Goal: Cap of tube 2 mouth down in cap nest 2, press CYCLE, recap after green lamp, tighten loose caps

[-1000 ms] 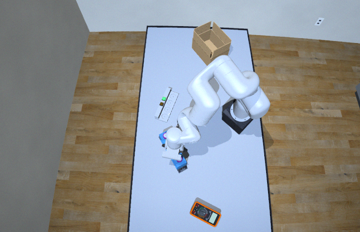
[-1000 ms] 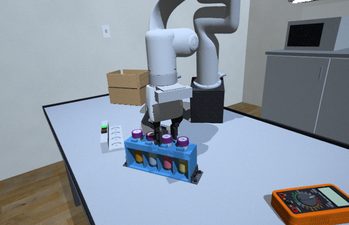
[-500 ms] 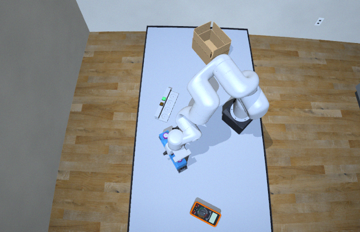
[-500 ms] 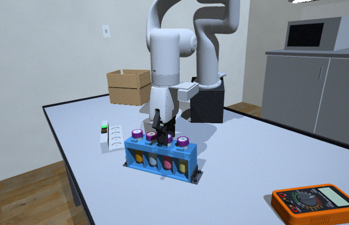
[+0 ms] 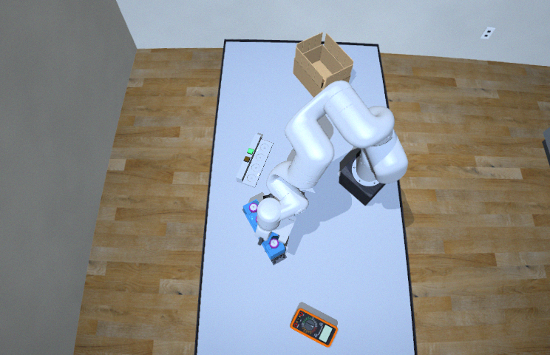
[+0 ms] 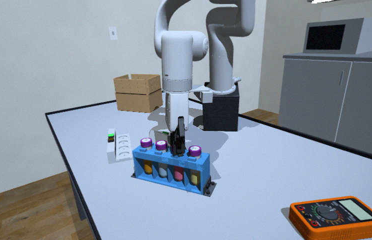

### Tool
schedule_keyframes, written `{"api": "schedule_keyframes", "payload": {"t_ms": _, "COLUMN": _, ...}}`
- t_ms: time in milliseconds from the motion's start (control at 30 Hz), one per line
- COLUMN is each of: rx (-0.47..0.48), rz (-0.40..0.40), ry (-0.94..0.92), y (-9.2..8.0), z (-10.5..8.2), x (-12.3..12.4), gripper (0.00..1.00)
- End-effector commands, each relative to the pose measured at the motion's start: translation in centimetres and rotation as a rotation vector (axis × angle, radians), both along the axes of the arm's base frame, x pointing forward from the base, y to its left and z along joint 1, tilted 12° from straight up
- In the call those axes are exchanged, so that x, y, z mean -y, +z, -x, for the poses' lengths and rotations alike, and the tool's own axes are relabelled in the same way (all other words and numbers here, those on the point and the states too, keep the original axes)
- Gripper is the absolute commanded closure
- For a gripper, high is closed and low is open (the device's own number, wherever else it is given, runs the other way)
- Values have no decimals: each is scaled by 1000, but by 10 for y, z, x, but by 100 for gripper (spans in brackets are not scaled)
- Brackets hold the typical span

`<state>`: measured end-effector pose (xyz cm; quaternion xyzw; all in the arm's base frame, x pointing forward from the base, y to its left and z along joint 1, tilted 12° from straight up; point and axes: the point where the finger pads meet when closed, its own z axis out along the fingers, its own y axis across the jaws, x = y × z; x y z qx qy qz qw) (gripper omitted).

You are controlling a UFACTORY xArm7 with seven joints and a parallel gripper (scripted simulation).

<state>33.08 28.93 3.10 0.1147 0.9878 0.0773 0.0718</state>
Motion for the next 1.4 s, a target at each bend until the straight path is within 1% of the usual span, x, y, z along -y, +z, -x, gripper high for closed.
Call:
{"api": "schedule_keyframes", "payload": {"t_ms": 0, "rx": -39, "rz": -30, "ry": 37, "y": 1, "z": -1, "x": 0, "gripper": 54}}
{"api": "schedule_keyframes", "payload": {"t_ms": 33, "rx": -39, "rz": -30, "ry": 37, "y": 1, "z": -1, "x": 0, "gripper": 54}}
{"api": "schedule_keyframes", "payload": {"t_ms": 67, "rx": -39, "rz": -30, "ry": 37, "y": 1, "z": -1, "x": 0, "gripper": 100}}
{"api": "schedule_keyframes", "payload": {"t_ms": 533, "rx": -39, "rz": -30, "ry": 37, "y": 1, "z": -1, "x": 0, "gripper": 100}}
{"api": "schedule_keyframes", "payload": {"t_ms": 933, "rx": -130, "rz": -112, "ry": -550, "y": 1, "z": -1, "x": 0, "gripper": 100}}
{"api": "schedule_keyframes", "payload": {"t_ms": 1000, "rx": -130, "rz": -112, "ry": -550, "y": 1, "z": -1, "x": 0, "gripper": 100}}
{"api": "schedule_keyframes", "payload": {"t_ms": 1367, "rx": -211, "rz": -185, "ry": -1089, "y": 0, "z": -1, "x": 0, "gripper": 100}}
